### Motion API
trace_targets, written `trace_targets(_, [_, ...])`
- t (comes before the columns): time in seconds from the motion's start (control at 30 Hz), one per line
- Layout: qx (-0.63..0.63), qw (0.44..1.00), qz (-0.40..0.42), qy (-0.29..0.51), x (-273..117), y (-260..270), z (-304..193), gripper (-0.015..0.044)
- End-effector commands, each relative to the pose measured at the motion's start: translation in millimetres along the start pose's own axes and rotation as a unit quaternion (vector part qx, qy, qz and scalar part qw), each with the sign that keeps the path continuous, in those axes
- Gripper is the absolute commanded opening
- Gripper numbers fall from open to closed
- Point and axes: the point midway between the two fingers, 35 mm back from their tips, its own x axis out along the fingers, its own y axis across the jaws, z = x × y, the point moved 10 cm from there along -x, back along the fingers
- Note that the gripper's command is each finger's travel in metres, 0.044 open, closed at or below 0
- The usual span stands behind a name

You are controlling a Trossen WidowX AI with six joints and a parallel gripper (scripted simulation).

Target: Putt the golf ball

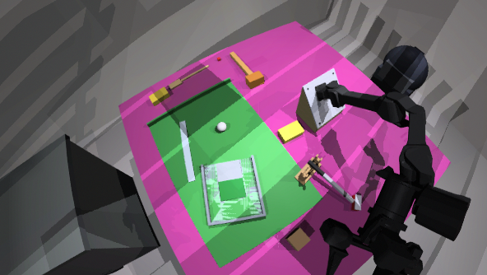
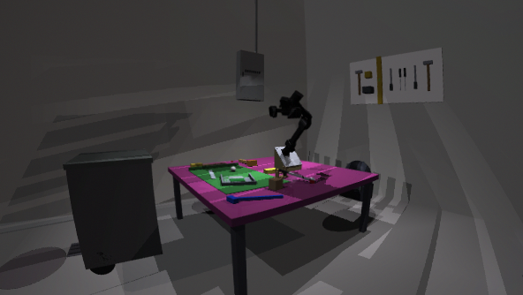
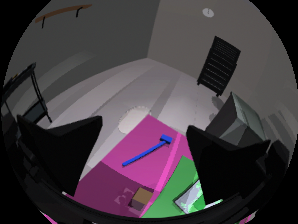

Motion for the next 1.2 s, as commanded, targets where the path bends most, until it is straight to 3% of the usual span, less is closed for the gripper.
trace_targets(0.0, [-0.004, 1.000, 0.000, 0.004, 0, 0, -2, 0.0426])
trace_targets(0.3, [-0.187, 0.966, 0.036, 0.175, 4, -14, -101, 0.0440])
trace_targets(0.5, [-0.267, 0.928, 0.081, 0.248, -5, -25, -151, 0.0440])
trace_targets(1.17, [-0.448, 0.742, 0.327, 0.376, -77, -48, -310, 0.0440])
